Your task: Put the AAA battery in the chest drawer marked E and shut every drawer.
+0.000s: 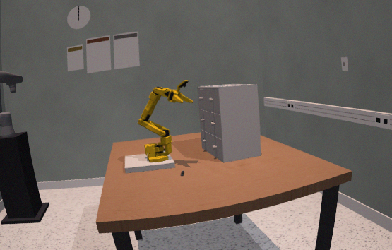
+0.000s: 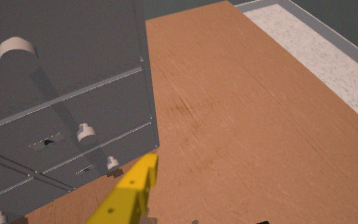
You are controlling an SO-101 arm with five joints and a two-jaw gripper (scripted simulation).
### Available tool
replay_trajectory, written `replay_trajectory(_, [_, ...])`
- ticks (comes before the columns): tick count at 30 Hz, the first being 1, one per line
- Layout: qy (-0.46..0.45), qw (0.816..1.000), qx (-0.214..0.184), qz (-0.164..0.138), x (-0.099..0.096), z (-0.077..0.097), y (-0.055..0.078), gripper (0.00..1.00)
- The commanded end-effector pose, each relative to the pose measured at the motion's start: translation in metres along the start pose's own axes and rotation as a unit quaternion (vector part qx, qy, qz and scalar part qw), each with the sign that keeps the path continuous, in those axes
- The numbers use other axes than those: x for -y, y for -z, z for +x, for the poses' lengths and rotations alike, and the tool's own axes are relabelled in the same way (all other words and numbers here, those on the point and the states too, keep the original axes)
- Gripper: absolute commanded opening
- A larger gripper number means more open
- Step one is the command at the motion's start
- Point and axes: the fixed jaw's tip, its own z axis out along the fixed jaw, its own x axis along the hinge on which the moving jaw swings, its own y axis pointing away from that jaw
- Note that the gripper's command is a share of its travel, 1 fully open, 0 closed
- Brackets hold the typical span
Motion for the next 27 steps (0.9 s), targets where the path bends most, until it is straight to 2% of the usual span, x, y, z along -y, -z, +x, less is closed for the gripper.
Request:
replay_trajectory(1, [0.025, 0.997, -0.057, -0.048, -0.018, 0.021, -0.014, 0.50])
replay_trajectory(6, [0.062, 0.985, -0.119, -0.105, -0.040, 0.049, -0.021, 0.50])
replay_trajectory(11, [0.106, 0.965, -0.179, -0.157, -0.061, 0.079, -0.023, 0.50])
replay_trajectory(13, [0.106, 0.965, -0.179, -0.157, -0.061, 0.079, -0.023, 0.50])
replay_trajectory(18, [0.156, 0.937, -0.236, -0.204, -0.079, 0.110, -0.020, 0.50])
replay_trajectory(23, [0.211, 0.901, -0.289, -0.243, -0.091, 0.142, -0.012, 0.50])
replay_trajectory(24, [0.218, 0.896, -0.296, -0.248, -0.092, 0.146, -0.010, 0.50])
replay_trajectory(27, [0.218, 0.896, -0.296, -0.248, -0.092, 0.146, -0.010, 0.50])
